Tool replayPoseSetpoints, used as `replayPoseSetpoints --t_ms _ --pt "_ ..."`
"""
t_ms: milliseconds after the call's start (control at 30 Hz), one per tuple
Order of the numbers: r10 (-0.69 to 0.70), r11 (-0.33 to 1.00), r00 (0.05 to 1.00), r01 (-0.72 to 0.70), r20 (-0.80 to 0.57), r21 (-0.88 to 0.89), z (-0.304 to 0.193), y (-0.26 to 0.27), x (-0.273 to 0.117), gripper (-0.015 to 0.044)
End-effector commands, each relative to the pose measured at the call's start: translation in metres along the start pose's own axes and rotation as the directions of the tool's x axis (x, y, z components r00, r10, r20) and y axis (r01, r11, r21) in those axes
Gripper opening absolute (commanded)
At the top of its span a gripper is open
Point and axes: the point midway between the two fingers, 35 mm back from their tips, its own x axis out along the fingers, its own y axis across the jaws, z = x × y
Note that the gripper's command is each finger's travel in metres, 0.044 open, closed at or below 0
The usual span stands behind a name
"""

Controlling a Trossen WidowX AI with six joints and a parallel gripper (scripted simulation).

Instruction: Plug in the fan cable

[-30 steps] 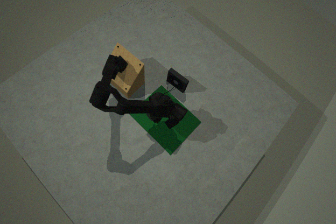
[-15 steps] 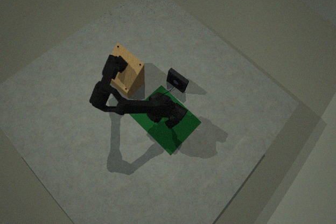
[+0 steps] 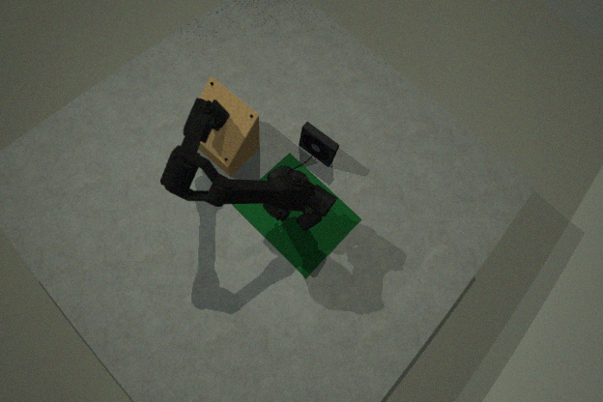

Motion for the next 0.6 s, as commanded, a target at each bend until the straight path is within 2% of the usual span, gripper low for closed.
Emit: replayPoseSetpoints --t_ms 0,133,567 --pt "-0.005 1.0 1.0 0.005 0.004 -0.008 0.0006 -0.0027 0.0016 0.044" --pt "-0.005 1.0 1.0 0.005 0.004 -0.008 0.0006 -0.0027 0.0016 0.044" --pt "0.0 1.0 1.0 0.0 0.0 0.0 0.0 0.0 0.0 0.0099"
